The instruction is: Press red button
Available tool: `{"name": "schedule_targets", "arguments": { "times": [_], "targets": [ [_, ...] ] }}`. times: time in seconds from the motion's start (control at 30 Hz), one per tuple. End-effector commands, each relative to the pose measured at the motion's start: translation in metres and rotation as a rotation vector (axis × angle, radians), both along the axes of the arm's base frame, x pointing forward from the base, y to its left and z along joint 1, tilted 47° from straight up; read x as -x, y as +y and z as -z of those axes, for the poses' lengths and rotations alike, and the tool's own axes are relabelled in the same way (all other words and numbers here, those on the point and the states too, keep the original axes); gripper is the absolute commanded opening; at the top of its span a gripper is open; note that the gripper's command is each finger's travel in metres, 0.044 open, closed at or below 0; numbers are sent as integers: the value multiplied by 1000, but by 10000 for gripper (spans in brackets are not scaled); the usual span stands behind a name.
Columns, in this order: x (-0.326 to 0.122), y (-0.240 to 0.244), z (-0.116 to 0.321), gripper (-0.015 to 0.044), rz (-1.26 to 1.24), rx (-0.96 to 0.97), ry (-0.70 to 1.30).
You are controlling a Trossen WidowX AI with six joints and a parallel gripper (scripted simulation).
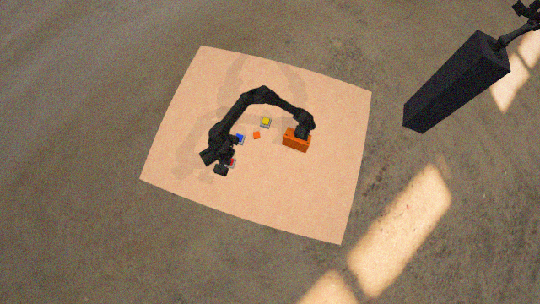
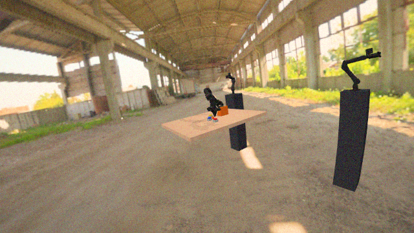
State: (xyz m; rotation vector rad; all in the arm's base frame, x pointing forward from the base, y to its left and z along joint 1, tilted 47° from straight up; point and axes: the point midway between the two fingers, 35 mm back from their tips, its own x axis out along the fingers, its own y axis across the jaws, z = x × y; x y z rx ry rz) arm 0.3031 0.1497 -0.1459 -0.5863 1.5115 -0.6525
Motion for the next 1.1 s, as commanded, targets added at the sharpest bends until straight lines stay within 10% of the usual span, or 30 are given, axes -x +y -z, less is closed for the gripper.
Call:
{"name": "schedule_targets", "arguments": {
  "times": [0.0, 1.07],
  "targets": [
    [2, -7, 5, 20, -3, 9, 11],
    [4, -23, 19, 20, -3, 10, 11]
  ]
}}
